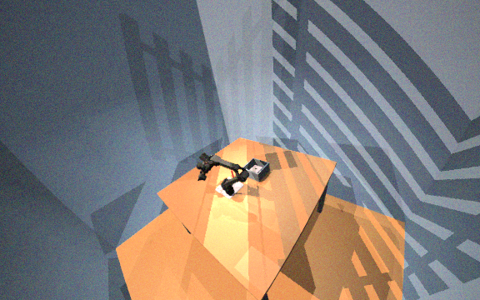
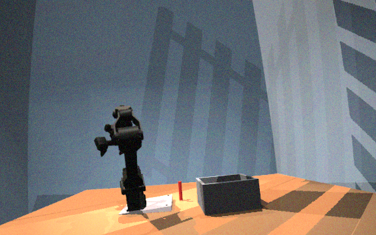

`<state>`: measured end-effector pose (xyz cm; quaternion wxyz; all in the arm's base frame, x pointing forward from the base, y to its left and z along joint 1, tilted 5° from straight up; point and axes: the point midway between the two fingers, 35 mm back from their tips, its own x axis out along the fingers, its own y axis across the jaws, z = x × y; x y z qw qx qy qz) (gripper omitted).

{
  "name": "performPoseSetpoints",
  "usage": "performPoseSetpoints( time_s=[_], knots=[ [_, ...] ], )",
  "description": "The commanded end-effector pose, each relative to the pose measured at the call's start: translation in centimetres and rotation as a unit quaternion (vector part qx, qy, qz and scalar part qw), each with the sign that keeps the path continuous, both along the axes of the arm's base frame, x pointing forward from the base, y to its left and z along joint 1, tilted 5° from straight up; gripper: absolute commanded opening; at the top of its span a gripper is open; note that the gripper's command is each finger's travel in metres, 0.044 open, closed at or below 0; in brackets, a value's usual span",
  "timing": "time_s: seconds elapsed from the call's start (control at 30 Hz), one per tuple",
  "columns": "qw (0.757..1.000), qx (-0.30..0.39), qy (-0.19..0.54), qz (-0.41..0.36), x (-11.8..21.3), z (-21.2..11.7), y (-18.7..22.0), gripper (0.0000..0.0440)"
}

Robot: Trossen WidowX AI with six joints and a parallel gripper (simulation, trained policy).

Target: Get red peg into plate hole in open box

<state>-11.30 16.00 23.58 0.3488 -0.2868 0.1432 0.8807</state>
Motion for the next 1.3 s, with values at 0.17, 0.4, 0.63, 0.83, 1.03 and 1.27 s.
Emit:
performPoseSetpoints(
  time_s=[0.17, 0.4, 0.63, 0.83, 1.03, 1.27],
  knots=[
    [0.989, -0.06, 0.036, -0.127, 2.3, -0.2, 2.0, 0.044],
    [0.964, -0.11, 0.067, -0.231, 4.4, -0.8, 3.2, 0.044],
    [0.925, -0.155, 0.1, -0.332, 6.6, -1.5, 4.1, 0.044],
    [0.88, -0.19, 0.129, -0.416, 8.7, -2.2, 4.6, 0.044],
    [0.826, -0.221, 0.157, -0.495, 10.7, -2.9, 4.9, 0.044],
    [0.751, -0.253, 0.188, -0.58, 13.2, -3.8, 4.8, 0.044]
  ],
)
